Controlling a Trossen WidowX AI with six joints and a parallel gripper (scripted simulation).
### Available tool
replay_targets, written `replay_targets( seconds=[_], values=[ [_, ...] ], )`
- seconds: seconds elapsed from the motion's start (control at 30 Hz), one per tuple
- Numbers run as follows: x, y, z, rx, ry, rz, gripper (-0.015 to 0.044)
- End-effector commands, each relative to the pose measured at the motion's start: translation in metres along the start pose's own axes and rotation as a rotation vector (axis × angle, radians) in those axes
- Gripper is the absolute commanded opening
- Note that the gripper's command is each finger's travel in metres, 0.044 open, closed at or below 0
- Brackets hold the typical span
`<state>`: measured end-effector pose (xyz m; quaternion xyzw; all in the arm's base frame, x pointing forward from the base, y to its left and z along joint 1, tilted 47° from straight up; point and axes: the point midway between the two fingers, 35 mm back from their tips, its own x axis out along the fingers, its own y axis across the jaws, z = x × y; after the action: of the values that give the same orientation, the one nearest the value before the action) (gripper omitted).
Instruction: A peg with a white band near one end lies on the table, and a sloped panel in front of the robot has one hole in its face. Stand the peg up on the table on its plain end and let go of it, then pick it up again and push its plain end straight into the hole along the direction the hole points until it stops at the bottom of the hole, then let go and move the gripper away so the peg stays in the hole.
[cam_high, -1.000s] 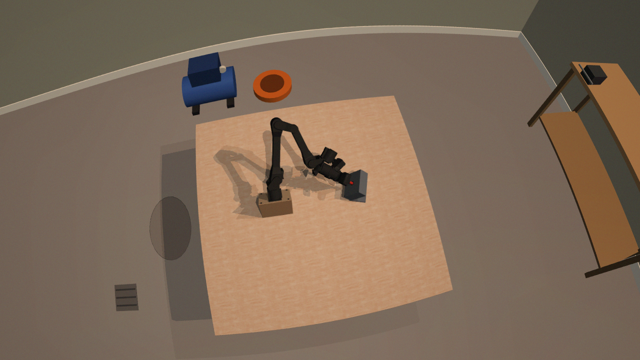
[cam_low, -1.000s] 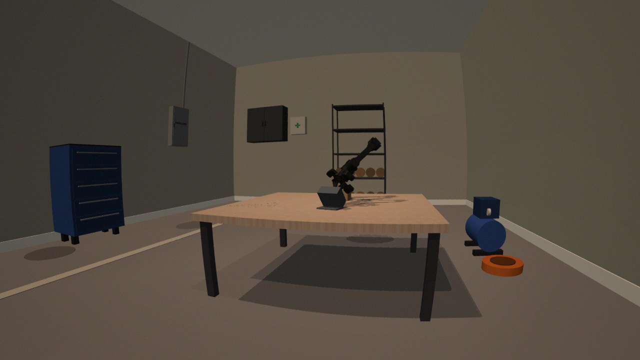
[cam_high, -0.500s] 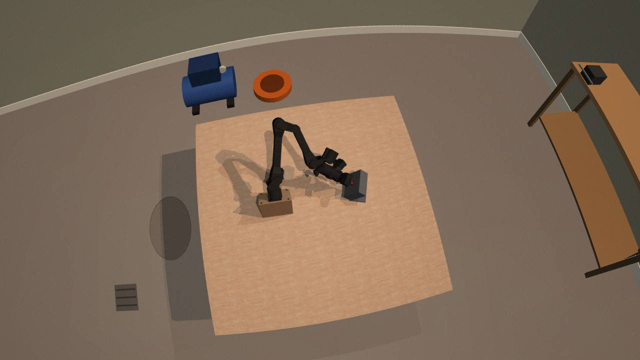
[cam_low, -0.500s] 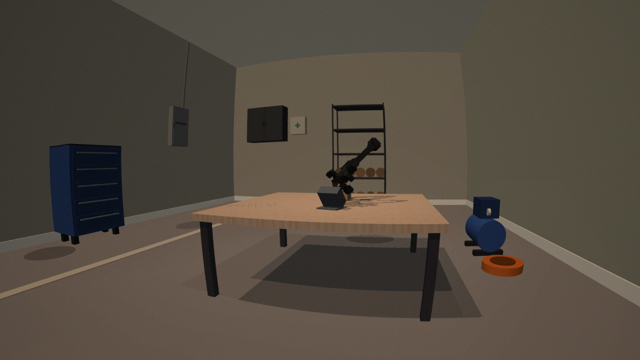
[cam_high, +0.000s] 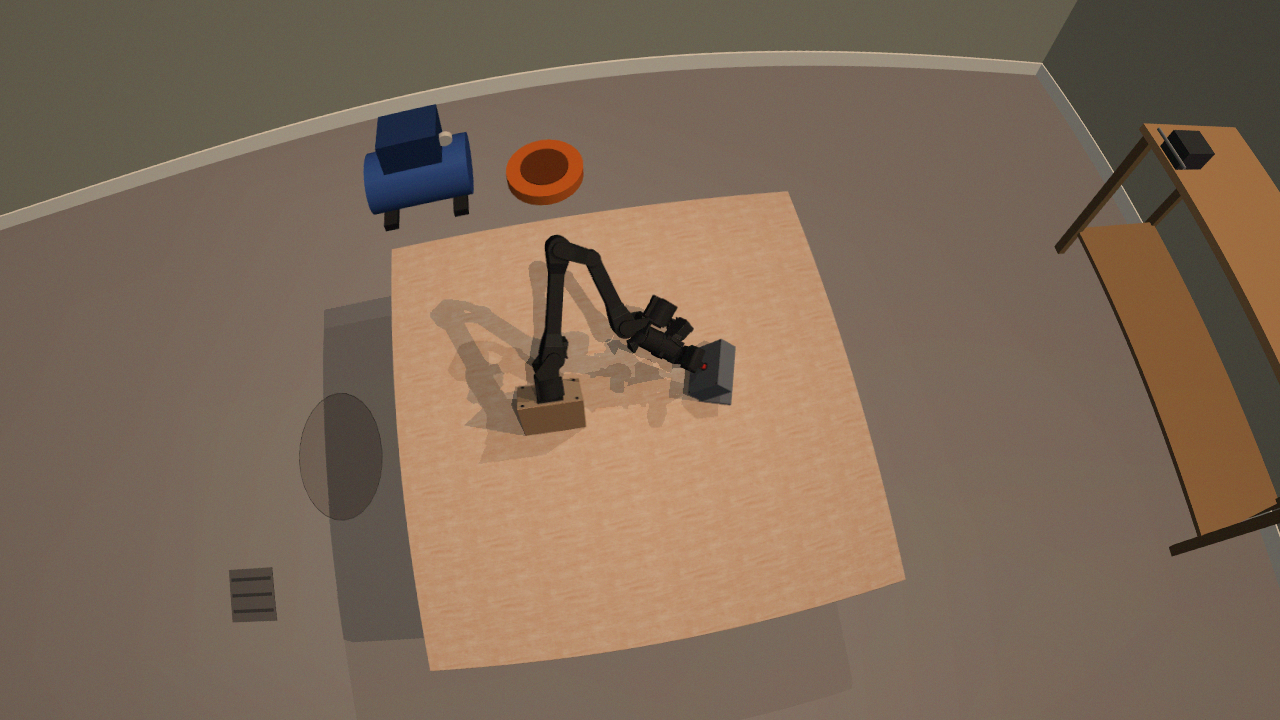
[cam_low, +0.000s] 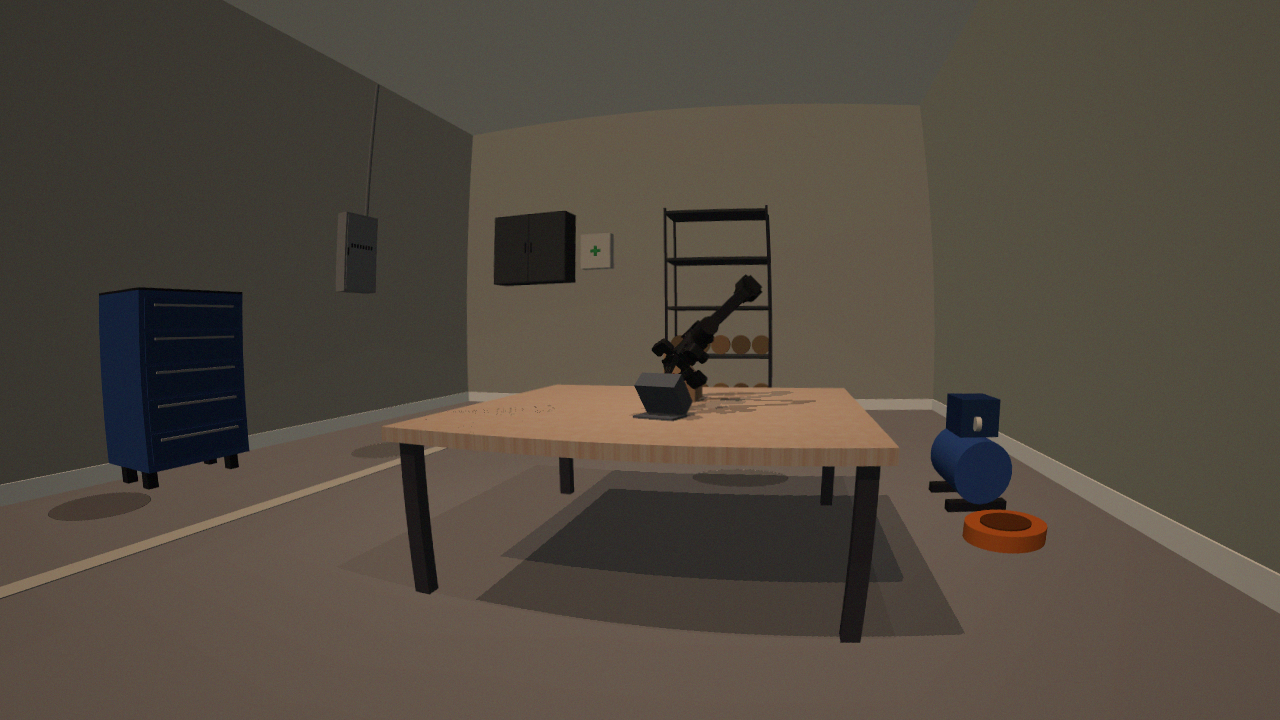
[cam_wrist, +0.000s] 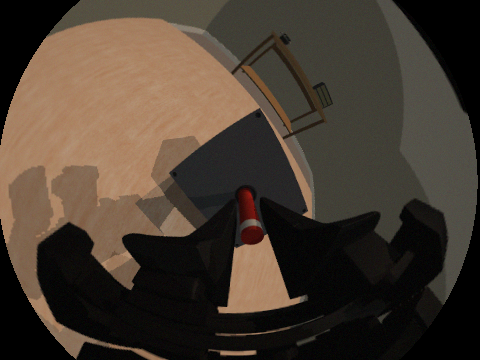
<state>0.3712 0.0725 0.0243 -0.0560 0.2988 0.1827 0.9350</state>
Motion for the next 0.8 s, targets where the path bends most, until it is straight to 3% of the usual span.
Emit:
replay_targets(
  seconds=[0.0,0.3,0.77],
  values=[
    [0.0,0.0,0.0,0.0,-0.001,0.0,0.021],
    [-0.002,0.0,0.001,0.0,0.0,-0.001,0.044],
    [-0.015,-0.001,0.003,0.001,0.0,-0.002,0.044]
  ],
)
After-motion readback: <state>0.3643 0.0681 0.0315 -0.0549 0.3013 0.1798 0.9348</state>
